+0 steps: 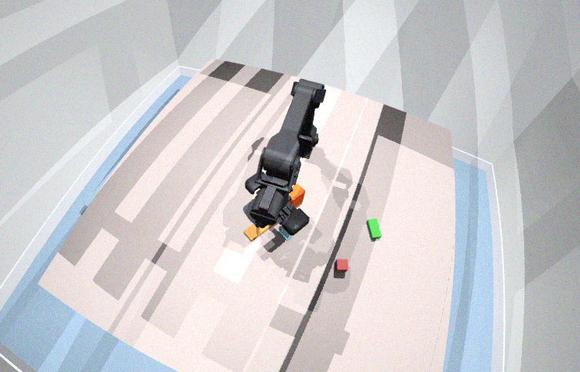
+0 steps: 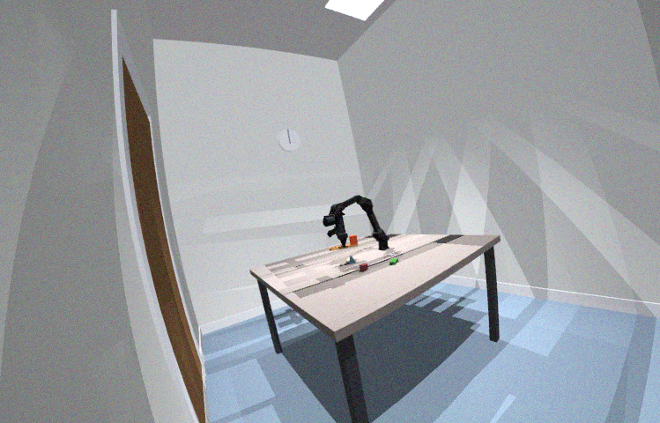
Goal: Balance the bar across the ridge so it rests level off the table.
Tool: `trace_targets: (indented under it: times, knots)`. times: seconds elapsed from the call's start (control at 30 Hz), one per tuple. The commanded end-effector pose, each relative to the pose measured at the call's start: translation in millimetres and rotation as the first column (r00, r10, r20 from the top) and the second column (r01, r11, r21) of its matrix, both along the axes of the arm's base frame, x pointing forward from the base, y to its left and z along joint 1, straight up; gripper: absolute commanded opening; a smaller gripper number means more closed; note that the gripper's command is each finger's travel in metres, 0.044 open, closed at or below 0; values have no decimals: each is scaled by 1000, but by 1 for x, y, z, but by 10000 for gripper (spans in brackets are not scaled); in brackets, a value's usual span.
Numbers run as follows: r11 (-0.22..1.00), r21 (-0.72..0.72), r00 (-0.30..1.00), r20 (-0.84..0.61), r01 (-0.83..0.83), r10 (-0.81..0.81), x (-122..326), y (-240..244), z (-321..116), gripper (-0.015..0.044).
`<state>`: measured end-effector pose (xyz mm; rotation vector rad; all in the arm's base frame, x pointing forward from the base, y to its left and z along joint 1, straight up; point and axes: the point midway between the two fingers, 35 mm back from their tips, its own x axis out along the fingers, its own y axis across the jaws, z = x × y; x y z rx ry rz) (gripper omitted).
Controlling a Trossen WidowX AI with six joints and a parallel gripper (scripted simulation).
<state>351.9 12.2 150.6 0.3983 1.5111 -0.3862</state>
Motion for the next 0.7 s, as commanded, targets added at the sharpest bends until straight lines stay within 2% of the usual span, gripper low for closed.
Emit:
trace_targets:
  times: [0.0, 0.17, 0.67]
  knots:
    - [996, -2, 996, 3, -84, 84, 4, 13, 1, 0]
    - [988, -3, 988, 4, -152, 152, 8, 28, 2, 0]
    - [988, -3, 988, 4, -153, 153, 10, 30, -18, 0]
